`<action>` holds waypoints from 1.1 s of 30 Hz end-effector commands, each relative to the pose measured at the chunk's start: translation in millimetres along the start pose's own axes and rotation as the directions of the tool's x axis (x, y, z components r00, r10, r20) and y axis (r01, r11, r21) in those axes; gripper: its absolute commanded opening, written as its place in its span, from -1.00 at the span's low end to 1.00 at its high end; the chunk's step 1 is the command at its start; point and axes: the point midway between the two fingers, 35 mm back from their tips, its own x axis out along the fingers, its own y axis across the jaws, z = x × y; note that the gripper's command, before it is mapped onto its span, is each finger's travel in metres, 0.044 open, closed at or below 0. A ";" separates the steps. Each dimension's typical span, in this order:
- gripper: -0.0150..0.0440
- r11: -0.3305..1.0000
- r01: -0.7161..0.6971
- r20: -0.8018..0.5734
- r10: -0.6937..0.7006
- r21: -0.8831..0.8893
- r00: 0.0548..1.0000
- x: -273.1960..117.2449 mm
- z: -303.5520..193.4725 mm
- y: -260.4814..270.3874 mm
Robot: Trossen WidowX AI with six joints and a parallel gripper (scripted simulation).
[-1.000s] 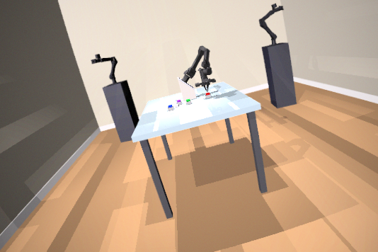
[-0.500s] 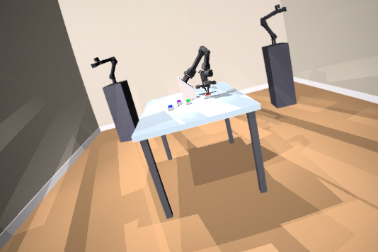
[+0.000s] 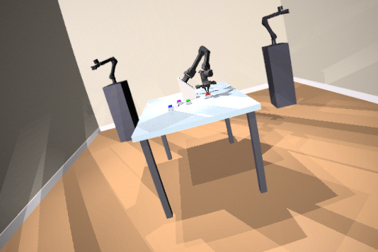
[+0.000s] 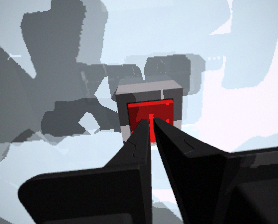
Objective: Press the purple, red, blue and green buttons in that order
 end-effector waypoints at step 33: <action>-0.42 0.997 0.081 0.014 -0.082 0.012 0.997 -116.5 114.2 -160.5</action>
